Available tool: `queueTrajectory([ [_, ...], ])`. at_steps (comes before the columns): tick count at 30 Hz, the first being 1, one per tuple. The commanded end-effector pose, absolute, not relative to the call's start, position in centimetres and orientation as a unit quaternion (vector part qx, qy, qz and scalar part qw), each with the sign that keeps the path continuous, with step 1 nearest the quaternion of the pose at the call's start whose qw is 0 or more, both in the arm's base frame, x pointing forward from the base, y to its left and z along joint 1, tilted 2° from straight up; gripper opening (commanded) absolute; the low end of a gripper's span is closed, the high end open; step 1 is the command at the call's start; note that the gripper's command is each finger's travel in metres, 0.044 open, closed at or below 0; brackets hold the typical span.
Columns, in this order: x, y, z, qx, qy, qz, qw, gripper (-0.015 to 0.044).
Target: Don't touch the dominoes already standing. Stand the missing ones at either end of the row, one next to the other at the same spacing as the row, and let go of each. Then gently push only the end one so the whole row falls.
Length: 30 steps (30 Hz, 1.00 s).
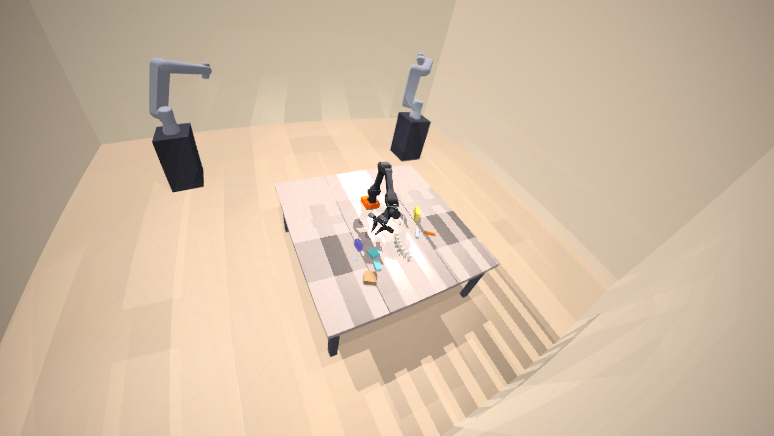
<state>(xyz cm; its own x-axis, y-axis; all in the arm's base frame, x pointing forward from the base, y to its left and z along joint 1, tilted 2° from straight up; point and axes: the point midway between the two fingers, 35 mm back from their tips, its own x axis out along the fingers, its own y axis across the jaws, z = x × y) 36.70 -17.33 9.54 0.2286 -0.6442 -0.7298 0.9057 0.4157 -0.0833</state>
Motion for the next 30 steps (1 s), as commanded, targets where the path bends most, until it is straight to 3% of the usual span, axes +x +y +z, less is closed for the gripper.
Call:
queueTrajectory([
  [1,36.9,-17.1,9.3,0.151,0.325,-0.518,0.776,0.0107],
  [30,32.9,-13.0,10.9,0.018,0.082,-0.603,0.793,0.0107],
])
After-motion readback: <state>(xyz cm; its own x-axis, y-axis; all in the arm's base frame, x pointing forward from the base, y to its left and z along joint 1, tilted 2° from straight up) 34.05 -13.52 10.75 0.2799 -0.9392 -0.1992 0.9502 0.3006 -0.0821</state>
